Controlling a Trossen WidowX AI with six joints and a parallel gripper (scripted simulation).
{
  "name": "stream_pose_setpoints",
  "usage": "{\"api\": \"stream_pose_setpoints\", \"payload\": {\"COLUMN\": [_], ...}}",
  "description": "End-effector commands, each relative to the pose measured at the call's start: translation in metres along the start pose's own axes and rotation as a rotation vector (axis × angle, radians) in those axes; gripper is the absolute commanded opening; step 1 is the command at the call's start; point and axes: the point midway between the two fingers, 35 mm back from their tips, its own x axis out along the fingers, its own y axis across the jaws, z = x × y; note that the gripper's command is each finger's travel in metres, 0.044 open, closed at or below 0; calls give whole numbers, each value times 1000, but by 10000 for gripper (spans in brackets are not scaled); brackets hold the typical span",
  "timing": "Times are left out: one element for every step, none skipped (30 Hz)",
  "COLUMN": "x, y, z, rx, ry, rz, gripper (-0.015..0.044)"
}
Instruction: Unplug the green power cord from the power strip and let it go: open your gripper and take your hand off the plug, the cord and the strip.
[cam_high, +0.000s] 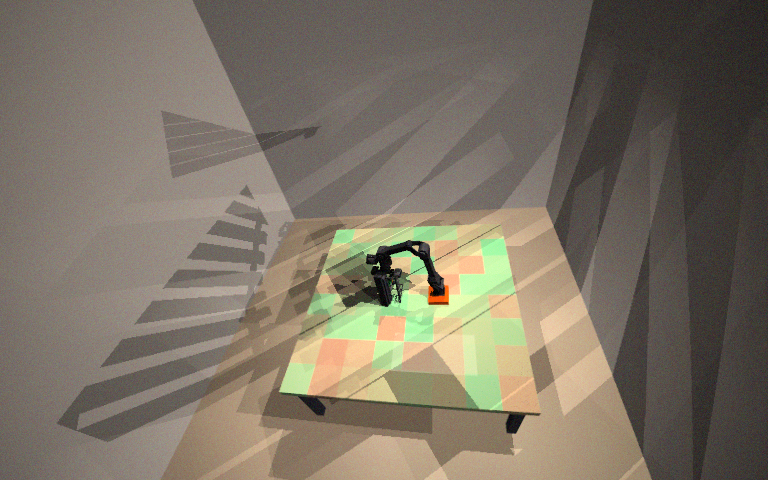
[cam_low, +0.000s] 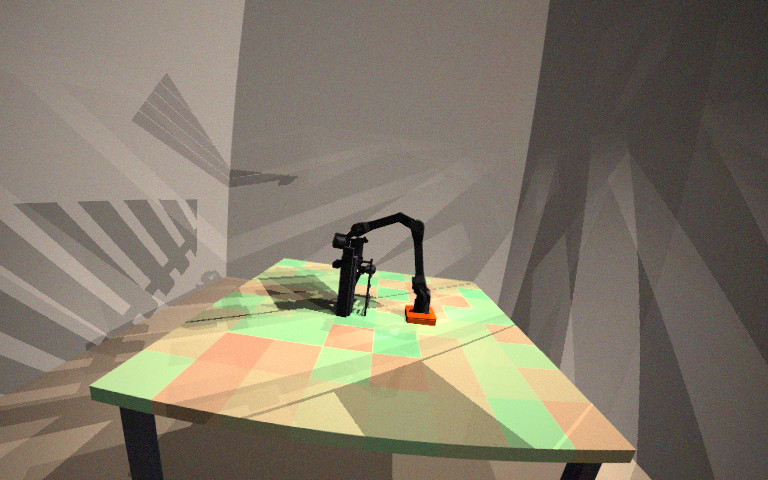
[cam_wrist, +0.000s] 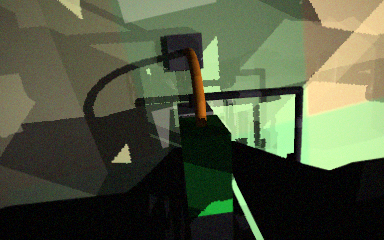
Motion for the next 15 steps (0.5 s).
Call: {"api": "stream_pose_setpoints", "payload": {"x": [0, 0, 0, 0, 0, 0, 0, 0, 0, 0, 0, 0, 0, 0, 0], "y": [0, 0, 0, 0, 0, 0, 0, 0, 0, 0, 0, 1, 1, 1, 1], "z": [0, 0, 0, 0, 0, 0, 0, 0, 1, 2, 3, 4, 5, 7, 9], "rx": [0, 0, 0, 0, 0, 0, 0, 0, 0, 0, 0, 0, 0, 0, 0], "ry": [0, 0, 0, 0, 0, 0, 0, 0, 0, 0, 0, 0, -1, -1, -1], "rz": [1, 1, 1, 1, 1, 1, 1, 1, 1, 1, 1, 1, 1, 1, 1], "gripper": [42, 35, 28, 22, 15, 8, 2, 0, 0, 0, 0, 0, 0, 0, 0]}}
